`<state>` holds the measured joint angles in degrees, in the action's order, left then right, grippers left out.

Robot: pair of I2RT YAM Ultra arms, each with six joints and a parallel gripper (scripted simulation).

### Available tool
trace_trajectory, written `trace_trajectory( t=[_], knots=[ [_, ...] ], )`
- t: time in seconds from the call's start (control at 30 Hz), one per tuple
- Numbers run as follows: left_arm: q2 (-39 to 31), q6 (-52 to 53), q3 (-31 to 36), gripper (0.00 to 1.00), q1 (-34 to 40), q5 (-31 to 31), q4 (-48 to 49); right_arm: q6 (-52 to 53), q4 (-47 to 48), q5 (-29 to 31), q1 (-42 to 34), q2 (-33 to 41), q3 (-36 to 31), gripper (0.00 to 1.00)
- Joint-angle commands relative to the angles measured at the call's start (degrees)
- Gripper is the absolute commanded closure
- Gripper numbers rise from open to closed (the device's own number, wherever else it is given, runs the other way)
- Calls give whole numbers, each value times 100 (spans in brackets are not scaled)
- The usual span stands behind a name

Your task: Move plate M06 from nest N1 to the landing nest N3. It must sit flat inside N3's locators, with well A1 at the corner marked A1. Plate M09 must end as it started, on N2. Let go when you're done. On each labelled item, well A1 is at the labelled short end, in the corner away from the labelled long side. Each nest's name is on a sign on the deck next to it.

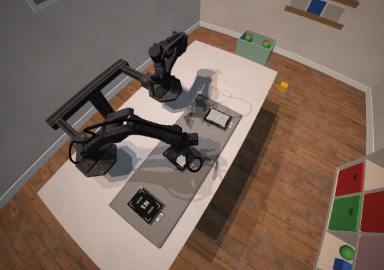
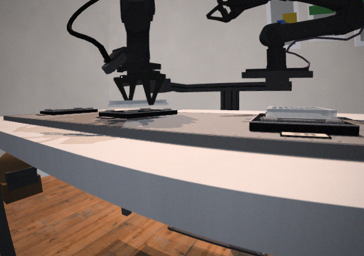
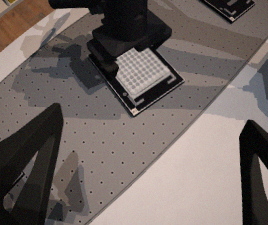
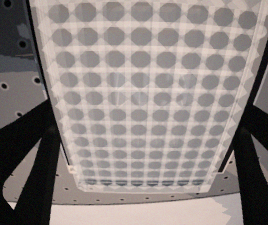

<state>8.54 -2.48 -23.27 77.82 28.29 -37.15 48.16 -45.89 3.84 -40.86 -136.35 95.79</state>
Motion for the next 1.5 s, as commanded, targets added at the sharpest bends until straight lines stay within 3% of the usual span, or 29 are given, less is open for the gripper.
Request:
trace_trajectory(
  t=[0.0,0.93,1.47],
  knots=[
    [-91,-41,-171,0,54,75,-64,-11,135,-24,-32,343,-118,18],
    [-91,-41,-171,0,54,75,-64,-26,256,68,-11,310,-250,18],
    [-91,-41,-171,0,54,75,-64,-60,402,86,53,-233,-71,18]
  ],
)
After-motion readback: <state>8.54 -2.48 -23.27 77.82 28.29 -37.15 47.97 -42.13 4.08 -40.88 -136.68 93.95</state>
